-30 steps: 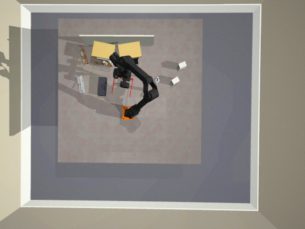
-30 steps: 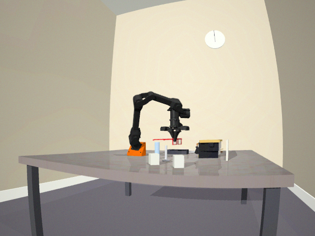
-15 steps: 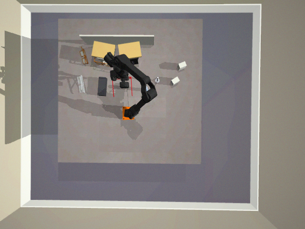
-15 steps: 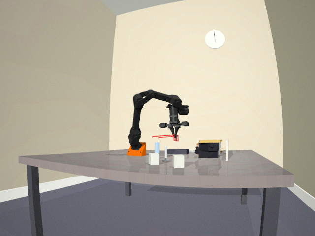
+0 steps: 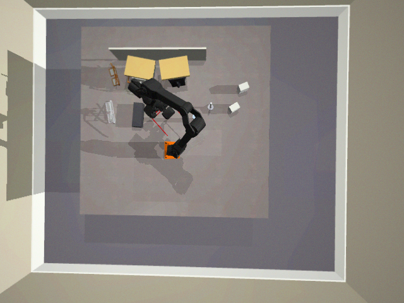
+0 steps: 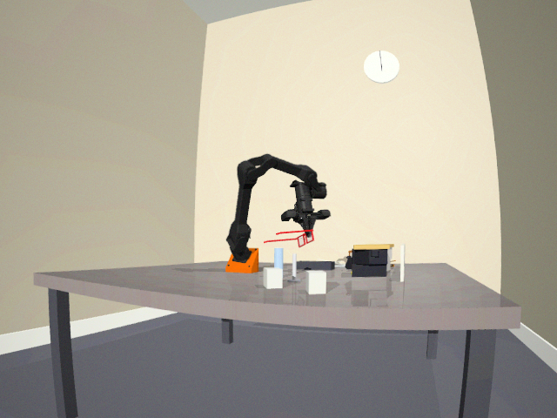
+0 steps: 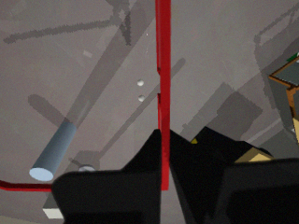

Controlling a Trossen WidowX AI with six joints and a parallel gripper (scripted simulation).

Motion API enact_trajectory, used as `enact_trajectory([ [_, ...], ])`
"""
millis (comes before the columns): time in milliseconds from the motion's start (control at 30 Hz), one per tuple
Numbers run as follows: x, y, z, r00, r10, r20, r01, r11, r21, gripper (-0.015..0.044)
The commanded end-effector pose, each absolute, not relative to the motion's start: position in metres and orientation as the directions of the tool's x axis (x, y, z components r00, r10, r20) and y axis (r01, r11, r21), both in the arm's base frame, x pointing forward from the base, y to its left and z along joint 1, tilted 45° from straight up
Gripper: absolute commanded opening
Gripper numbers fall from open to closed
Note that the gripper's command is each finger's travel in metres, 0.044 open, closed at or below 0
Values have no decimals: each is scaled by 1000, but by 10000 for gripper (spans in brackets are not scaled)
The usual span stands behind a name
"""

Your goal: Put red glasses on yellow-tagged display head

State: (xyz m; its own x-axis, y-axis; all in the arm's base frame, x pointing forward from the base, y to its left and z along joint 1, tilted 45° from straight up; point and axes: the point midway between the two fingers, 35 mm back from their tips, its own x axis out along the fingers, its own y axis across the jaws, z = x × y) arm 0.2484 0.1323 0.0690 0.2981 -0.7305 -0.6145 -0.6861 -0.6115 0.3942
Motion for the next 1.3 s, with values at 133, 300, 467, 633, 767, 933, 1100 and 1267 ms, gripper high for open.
enact_trajectory([
  [133, 236, 145, 61, 379, -731, -567, -391, -682, 618, 0],
  [300, 229, 154, 57, 430, -723, -541, -198, -660, 725, 0],
  [467, 221, 162, 54, 482, -710, -514, -5, -589, 808, 0],
  [633, 213, 169, 50, 533, -692, -487, 175, -473, 863, 0],
  [767, 206, 175, 48, 574, -674, -466, 303, -353, 885, 0],
  [933, 198, 182, 44, 624, -647, -439, 437, -177, 882, 0],
  [1100, 189, 189, 41, 672, -615, -412, 535, 19, 845, 0],
  [1267, 180, 195, 39, 719, -578, -386, 593, 222, 774, 0],
])
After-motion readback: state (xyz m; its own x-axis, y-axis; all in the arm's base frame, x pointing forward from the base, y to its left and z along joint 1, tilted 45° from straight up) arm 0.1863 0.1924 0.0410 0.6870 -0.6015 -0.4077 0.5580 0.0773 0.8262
